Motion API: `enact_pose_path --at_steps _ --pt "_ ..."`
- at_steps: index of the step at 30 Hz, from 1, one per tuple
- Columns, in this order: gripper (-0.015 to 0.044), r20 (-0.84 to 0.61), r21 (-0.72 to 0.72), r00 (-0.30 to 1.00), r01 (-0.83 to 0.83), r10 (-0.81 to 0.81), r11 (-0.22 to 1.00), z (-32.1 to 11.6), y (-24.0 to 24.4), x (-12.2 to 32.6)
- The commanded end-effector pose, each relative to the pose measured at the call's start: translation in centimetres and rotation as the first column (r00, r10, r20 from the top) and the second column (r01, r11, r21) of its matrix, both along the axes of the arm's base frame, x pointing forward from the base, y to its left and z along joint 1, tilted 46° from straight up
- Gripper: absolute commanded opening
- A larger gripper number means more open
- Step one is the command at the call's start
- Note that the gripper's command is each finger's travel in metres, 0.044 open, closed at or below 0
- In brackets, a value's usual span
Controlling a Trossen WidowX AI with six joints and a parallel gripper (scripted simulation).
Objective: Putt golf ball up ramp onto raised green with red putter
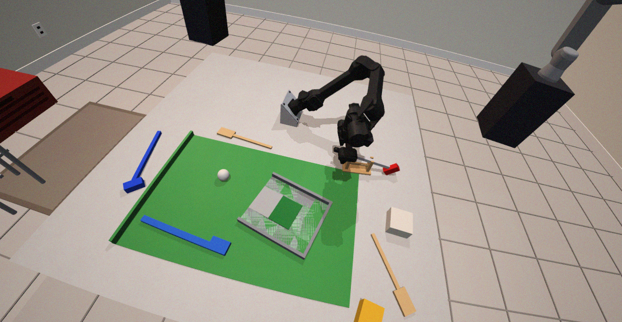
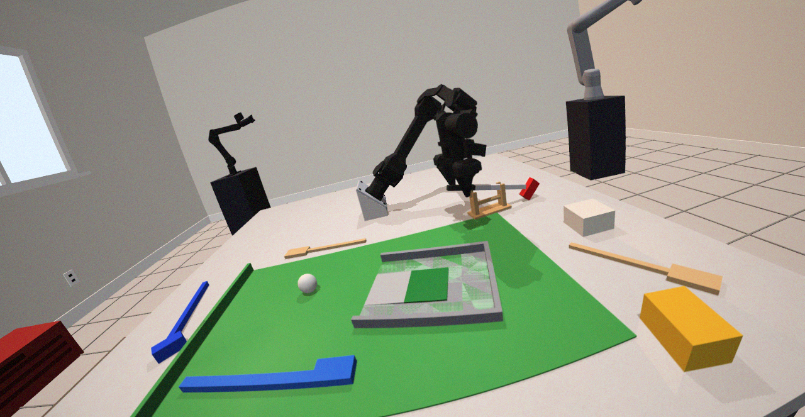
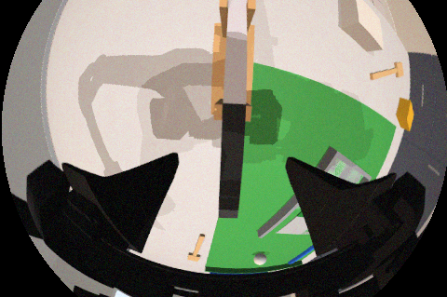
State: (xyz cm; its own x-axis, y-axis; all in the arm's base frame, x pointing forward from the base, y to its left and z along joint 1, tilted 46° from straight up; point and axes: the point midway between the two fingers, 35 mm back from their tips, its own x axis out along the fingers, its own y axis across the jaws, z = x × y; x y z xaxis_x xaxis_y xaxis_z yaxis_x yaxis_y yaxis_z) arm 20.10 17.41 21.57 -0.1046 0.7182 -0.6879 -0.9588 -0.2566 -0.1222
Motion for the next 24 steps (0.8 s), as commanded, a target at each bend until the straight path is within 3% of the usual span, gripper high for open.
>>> enact_pose_path --at_steps 1,12,24 --pt "0.0440 -0.008 -0.006 1.000 0.001 -0.001 1.000 -0.61 0.30 -0.20" --pt "0.0440 -0.008 -0.005 1.000 0.001 -0.001 1.000 -1.52 1.26 -0.38" --pt "0.0125 -0.003 0.001 1.000 -0.002 0.002 1.000 -1.18 1.23 -0.27"
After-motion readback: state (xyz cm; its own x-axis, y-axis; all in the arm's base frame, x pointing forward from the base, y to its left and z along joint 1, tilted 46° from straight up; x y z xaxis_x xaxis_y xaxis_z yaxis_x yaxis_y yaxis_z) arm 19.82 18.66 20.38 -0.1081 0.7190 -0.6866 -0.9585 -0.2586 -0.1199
